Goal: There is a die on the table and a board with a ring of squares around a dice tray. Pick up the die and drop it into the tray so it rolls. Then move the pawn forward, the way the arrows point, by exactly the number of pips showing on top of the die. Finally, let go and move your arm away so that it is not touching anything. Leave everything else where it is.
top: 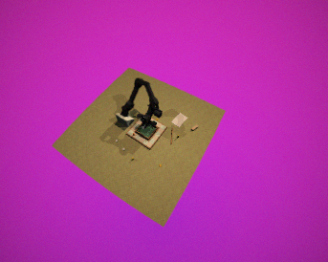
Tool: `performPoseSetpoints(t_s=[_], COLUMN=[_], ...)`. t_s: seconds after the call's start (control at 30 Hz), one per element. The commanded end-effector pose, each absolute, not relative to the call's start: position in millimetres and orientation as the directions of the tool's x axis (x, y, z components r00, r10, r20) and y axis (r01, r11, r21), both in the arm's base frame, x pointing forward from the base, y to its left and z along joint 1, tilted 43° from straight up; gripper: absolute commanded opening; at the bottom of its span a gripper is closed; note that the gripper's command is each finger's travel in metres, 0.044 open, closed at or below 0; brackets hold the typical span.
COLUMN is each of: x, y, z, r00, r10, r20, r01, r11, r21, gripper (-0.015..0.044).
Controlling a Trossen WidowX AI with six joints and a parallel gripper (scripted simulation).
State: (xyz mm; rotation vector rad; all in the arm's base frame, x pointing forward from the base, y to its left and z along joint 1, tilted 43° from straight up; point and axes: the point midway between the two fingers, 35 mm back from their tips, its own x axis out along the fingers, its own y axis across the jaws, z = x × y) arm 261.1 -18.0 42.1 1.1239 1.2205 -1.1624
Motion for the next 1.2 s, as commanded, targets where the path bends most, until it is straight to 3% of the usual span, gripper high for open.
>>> performPoseSetpoints(t_s=[0.0,0.27,1.07,1.17], x=[262.2,274.0,272.8,272.8], y=[-19.6,-27.5,-25.9,-25.9], z=[43.9,91.8,90.9,90.9], r00=[0.045,0.046,0.046,0.046], r10=[-0.101,-0.102,-0.094,-0.094], r20=[-0.994,-0.994,-0.995,-0.995], r01=[0.997,0.997,0.997,0.997], r11=[0.065,0.065,0.063,0.063], r21=[0.038,0.039,0.040,0.040], gripper=[0.0000,0.0000,0.0000,0.0079])
